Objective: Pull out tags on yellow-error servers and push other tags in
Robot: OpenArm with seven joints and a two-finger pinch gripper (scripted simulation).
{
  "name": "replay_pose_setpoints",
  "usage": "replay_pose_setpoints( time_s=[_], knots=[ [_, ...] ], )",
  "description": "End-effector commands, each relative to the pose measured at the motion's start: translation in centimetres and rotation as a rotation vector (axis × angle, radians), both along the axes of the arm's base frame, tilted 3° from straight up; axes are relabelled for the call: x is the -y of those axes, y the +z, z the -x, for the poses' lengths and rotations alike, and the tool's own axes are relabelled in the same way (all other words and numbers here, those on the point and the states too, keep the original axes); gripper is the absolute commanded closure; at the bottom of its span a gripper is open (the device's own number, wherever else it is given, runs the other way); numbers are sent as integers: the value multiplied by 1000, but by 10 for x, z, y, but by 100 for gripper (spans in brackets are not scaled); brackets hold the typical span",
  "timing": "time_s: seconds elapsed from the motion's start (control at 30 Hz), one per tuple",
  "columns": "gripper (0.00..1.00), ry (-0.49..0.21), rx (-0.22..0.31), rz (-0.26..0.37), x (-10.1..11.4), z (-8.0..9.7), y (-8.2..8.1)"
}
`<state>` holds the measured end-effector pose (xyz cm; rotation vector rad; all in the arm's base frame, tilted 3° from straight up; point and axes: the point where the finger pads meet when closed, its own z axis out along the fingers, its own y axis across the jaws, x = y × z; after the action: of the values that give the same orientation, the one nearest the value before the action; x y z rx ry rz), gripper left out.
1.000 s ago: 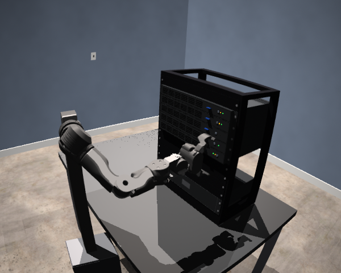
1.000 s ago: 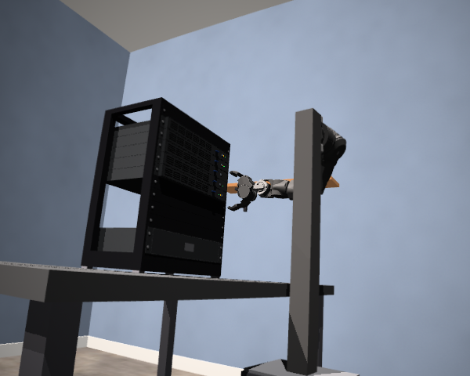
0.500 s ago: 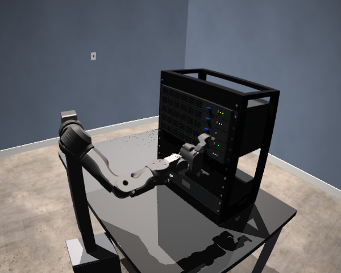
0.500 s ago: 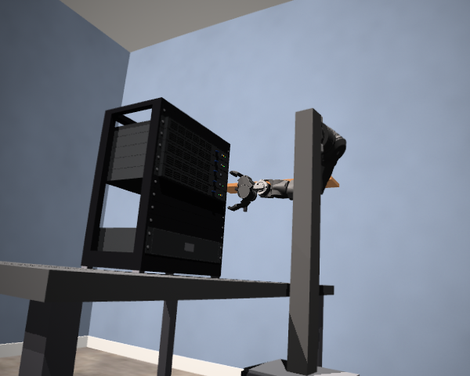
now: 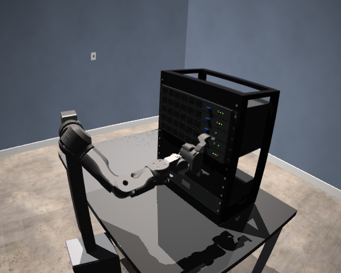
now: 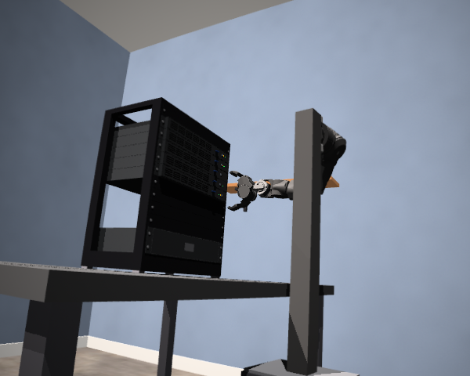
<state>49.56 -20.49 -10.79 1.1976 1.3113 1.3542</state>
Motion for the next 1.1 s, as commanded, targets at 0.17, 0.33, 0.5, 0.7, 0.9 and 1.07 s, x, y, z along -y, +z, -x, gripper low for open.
replay_pose_setpoints(
  time_s=[0.17, 0.33, 0.5, 0.7, 0.9, 1.07],
  knots=[
    [0, 2, 14, -1, -1, -1, 4],
    [0, 2, 14, -1, -1, -1, 4],
    [0, 2, 14, -1, -1, -1, 4],
    [0, 5, 18, 0, -1, -1, 22],
    [0, 1, 12, -1, 1, -2, 49],
    [0, 3, 15, -1, 0, -2, 51]
  ],
)
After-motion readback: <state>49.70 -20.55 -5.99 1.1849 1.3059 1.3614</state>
